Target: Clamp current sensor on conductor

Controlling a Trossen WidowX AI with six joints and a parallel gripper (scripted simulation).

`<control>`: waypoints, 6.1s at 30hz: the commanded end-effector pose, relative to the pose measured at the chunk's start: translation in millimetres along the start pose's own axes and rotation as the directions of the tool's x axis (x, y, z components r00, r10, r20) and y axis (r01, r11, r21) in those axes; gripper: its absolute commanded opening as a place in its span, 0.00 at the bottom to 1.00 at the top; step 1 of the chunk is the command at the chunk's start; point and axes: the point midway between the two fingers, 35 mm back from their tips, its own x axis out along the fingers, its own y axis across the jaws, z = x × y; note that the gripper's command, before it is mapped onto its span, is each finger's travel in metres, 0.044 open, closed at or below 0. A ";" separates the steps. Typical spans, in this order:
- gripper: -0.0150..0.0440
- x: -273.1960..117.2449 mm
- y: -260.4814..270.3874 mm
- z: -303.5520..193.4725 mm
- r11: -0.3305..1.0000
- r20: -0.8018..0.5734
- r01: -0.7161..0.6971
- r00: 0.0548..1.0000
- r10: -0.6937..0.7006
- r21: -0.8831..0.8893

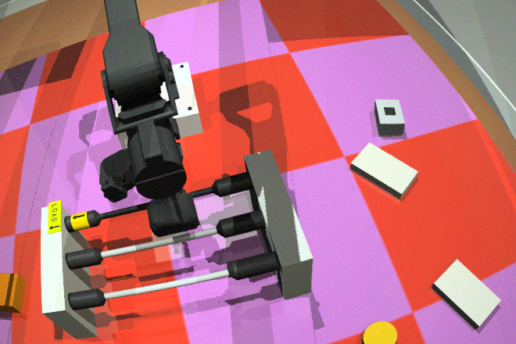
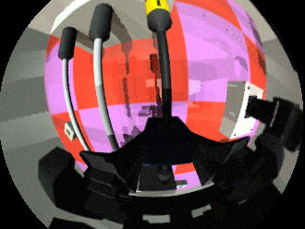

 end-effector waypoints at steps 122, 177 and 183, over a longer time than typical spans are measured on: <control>1.00 0.5 -1.1 0.0 1.000 0.000 0.002 1.000 -0.002 0.000; 1.00 -98.8 -2.7 3.4 1.000 -0.003 -0.012 1.000 0.012 -0.006; 1.00 -90.9 -14.2 27.6 0.931 -0.114 -0.007 0.993 -0.037 -0.364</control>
